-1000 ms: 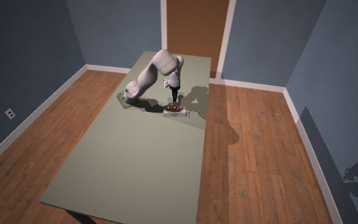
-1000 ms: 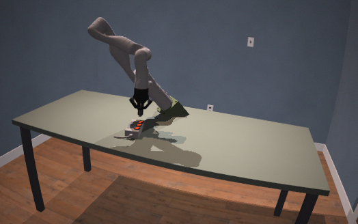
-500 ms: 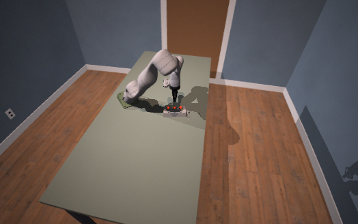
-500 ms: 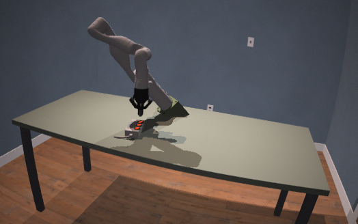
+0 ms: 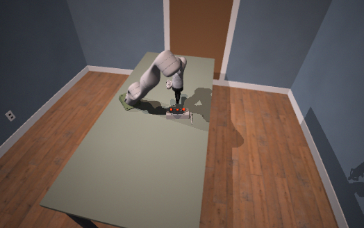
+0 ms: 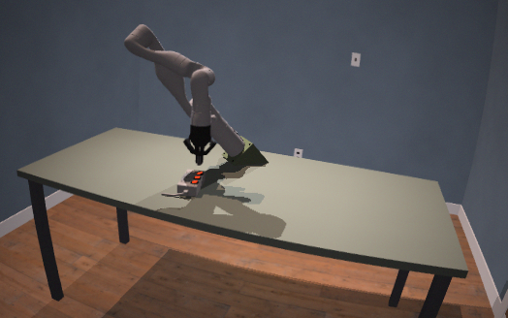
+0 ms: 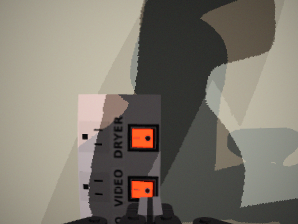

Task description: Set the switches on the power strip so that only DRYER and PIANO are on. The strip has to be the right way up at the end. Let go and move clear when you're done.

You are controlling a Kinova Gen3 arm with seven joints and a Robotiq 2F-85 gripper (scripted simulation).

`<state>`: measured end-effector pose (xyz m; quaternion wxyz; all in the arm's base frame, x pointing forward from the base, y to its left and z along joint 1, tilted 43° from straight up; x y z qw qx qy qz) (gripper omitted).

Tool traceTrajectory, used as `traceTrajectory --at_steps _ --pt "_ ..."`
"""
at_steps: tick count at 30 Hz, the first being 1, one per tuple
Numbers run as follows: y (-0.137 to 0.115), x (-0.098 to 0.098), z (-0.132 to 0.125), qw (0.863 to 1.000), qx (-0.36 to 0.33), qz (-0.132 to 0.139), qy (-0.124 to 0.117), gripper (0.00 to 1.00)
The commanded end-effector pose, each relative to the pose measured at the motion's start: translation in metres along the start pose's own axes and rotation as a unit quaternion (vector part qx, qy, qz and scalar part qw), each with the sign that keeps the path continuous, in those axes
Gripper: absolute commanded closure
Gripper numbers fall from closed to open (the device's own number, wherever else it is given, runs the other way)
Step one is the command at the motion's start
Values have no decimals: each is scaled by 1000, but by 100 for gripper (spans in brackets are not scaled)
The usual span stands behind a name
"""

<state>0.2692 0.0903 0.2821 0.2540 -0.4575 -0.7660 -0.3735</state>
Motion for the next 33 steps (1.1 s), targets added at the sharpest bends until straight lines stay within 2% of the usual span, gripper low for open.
traceTrajectory --at_steps 1,18,33 --pt "0 0 0 1000 0 0 0 100" --pt "0 -6 0 1000 0 -1 0 100" --pt "0 -24 0 1000 0 -1 0 100"
Point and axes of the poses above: the point where the finger pads meet when closed, its own x axis back along the fingers, its own z axis across the jaws, y = z × x, the point moved 7 cm from there along x, back along the fingers, and after that the axes turned 1 degree about x, right-handed, at the moved point
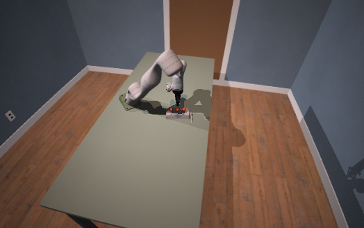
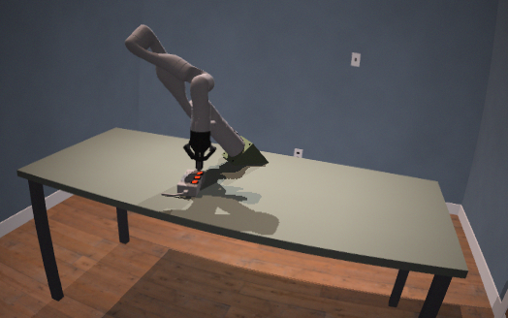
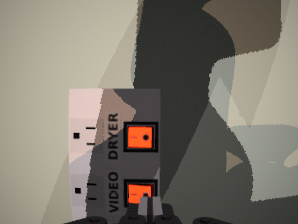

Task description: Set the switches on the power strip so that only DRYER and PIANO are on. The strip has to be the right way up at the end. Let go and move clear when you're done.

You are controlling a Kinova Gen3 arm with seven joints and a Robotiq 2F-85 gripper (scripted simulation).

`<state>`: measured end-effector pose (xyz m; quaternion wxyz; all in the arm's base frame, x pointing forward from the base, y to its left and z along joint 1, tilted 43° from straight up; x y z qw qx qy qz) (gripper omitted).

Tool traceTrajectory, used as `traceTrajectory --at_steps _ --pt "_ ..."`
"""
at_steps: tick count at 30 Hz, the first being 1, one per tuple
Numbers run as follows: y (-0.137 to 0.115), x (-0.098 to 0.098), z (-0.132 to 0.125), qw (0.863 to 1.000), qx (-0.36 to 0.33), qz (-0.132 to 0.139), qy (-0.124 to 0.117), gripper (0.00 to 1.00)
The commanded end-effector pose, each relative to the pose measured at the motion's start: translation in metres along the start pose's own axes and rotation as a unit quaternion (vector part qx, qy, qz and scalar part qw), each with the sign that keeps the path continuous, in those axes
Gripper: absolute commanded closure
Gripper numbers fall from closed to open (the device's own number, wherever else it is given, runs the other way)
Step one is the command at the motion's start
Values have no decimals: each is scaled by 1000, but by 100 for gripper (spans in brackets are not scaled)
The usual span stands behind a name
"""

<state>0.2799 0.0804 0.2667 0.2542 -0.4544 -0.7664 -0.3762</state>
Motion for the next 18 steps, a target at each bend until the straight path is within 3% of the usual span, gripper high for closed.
traceTrajectory --at_steps 1,18 --pt "-1 -3 0 1000 1 3 -2 100" --pt "-1 -19 0 1000 1 3 -2 100"
Point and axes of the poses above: the point where the finger pads meet when closed, its own x axis back along the fingers, its own z axis across the jaws, y = z × x, the point moved 7 cm from there along x, back along the fingers, and after that the axes turned 1 degree about x, right-handed, at the moved point
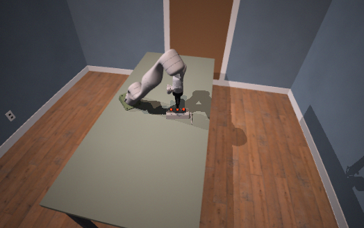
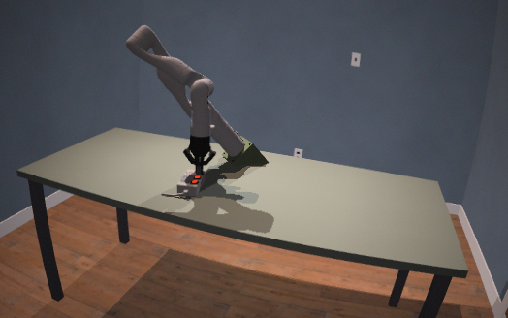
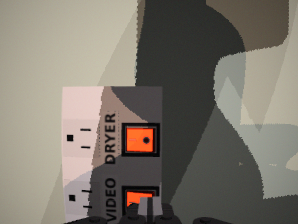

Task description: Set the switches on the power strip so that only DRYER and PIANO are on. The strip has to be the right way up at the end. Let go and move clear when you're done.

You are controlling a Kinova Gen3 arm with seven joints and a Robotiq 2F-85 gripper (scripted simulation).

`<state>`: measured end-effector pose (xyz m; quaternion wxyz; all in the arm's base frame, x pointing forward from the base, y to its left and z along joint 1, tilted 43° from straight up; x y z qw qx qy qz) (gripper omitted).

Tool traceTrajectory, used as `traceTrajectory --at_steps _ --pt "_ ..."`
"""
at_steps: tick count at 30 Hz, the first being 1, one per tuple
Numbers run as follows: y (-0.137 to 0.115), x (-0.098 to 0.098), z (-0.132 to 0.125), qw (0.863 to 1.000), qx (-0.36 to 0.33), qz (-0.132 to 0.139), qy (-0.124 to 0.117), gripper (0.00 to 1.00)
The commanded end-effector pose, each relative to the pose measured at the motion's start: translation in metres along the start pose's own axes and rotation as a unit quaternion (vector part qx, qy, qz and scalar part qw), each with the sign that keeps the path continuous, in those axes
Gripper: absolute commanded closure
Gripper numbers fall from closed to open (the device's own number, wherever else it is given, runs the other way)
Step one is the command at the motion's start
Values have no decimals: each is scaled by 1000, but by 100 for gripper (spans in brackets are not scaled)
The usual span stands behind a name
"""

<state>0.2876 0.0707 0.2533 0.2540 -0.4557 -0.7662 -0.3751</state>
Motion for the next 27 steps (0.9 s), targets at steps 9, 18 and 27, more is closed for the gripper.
traceTrajectory --at_steps 9,18,27 --pt "-1 -4 0 1000 1 1 -1 100" --pt "-1 -4 0 1000 1 1 -1 100" --pt "-1 -4 0 1000 1 1 -1 100"
Point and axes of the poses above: the point where the finger pads meet when closed, its own x axis back along the fingers, its own z axis across the jaws, y = z × x, the point moved 7 cm from there along x, back along the fingers, and after that the axes turned 1 degree about x, right-handed, at the moved point
